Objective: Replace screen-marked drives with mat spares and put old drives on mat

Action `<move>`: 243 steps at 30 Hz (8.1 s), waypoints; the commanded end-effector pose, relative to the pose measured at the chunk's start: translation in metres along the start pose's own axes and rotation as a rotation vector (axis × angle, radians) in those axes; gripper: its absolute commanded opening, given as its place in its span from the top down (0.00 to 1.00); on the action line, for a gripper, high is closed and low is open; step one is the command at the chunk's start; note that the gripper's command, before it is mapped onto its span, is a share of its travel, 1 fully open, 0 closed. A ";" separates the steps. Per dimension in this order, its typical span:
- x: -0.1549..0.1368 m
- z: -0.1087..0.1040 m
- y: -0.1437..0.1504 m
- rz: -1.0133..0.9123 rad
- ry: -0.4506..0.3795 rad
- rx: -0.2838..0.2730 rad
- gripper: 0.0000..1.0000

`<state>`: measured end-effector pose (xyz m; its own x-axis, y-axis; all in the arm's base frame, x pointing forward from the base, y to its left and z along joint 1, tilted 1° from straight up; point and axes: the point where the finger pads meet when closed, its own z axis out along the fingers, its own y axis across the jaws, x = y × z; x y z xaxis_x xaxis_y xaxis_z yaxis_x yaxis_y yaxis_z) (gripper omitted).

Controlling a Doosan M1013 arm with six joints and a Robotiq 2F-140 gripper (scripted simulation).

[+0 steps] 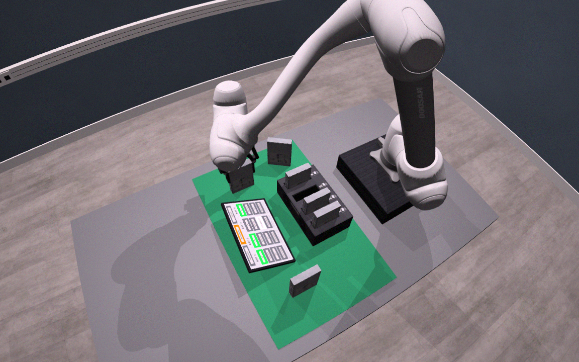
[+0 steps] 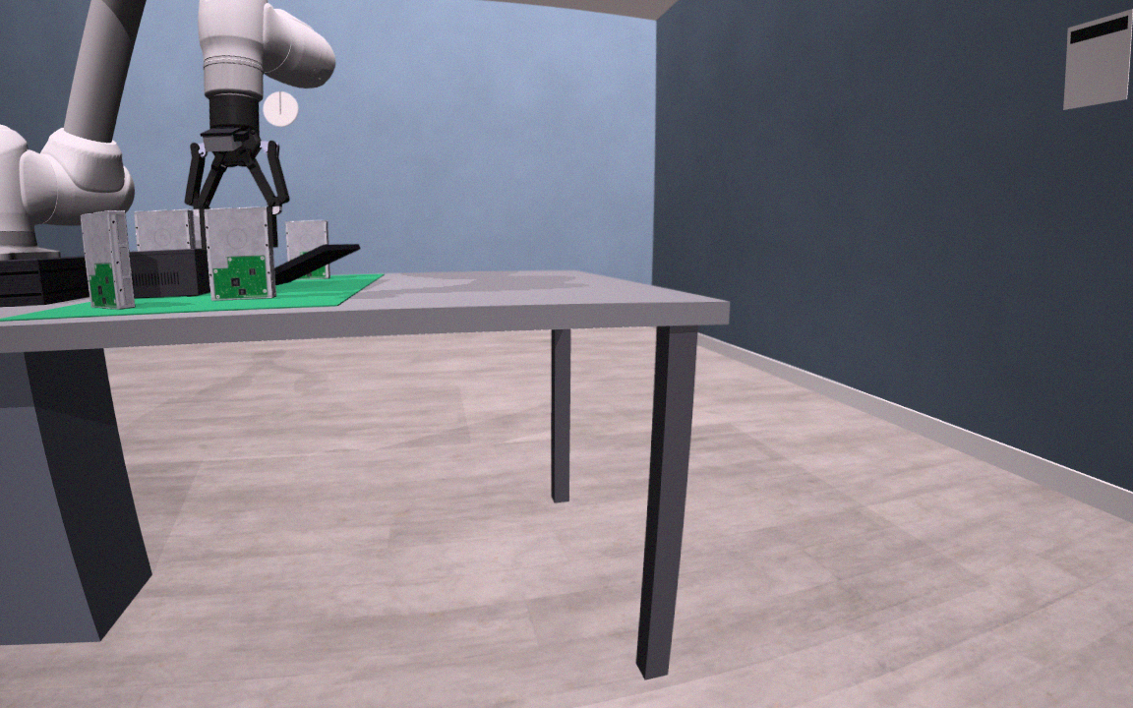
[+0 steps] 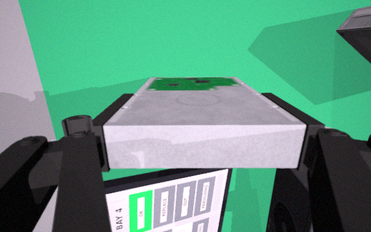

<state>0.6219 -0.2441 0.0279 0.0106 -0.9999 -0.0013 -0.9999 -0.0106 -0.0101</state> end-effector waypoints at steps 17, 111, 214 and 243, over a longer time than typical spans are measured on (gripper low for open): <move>0.000 -0.001 -0.001 0.000 0.000 0.002 0.11; 0.000 -0.126 0.000 0.000 0.000 0.002 0.90; 0.041 -0.108 0.201 0.630 0.000 0.002 0.11; 0.041 -0.081 0.201 0.630 0.000 0.002 0.11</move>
<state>0.4197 -0.2868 0.1069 -0.5808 -0.8140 -0.0074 -0.8140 0.5808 -0.0077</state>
